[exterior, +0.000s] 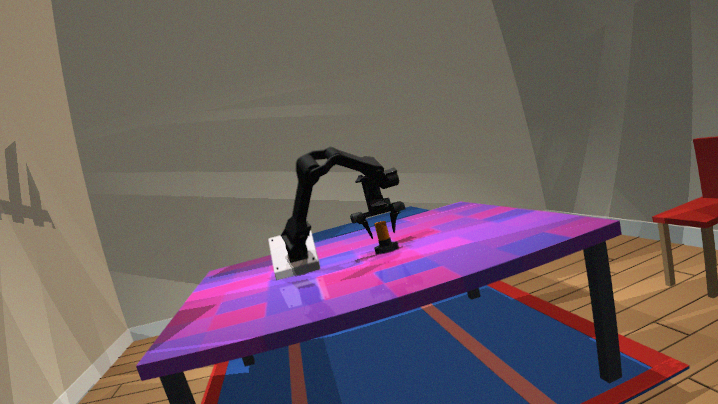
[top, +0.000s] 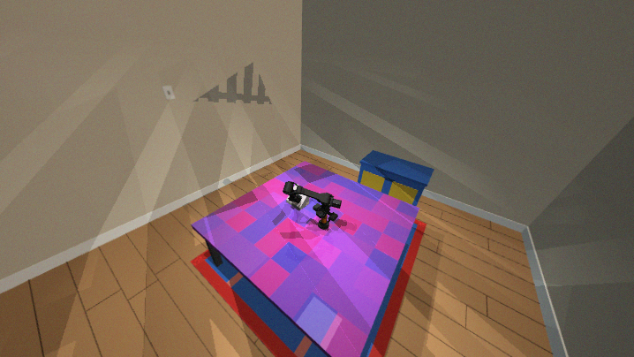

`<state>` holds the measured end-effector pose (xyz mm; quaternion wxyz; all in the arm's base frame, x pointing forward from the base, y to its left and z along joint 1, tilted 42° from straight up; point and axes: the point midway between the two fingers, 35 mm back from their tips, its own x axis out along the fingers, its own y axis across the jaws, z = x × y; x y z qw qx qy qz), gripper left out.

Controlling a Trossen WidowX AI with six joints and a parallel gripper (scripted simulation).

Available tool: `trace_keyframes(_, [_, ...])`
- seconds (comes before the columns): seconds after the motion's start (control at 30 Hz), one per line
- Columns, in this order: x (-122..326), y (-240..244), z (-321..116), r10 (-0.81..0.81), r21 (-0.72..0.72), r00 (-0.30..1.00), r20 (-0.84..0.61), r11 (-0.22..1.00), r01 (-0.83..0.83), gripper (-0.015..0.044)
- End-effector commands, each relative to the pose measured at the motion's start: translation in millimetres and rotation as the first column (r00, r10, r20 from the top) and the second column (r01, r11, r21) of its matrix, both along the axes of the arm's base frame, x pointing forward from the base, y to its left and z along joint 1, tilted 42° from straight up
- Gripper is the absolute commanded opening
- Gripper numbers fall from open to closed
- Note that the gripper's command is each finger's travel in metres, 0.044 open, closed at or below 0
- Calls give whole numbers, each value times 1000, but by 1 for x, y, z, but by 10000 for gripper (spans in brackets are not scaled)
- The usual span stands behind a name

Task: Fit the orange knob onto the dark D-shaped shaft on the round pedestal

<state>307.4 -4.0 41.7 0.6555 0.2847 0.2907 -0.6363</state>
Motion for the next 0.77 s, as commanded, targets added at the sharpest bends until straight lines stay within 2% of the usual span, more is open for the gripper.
trace_keyframes(0.0, [0, 0, 0, 3, 0, 1000, -4, 1000, -3, 440])
trace_keyframes(0.27, [0, 1, 2, 3, 0, 1000, -4, 1000, -3, 440])
trace_keyframes(0.53, [-2, 63, 69, 0, 3, 1000, -2, 1000, 0, 440])
trace_keyframes(0.73, [1, 65, 70, 0, 3, 1000, -2, 1000, 0, 440])
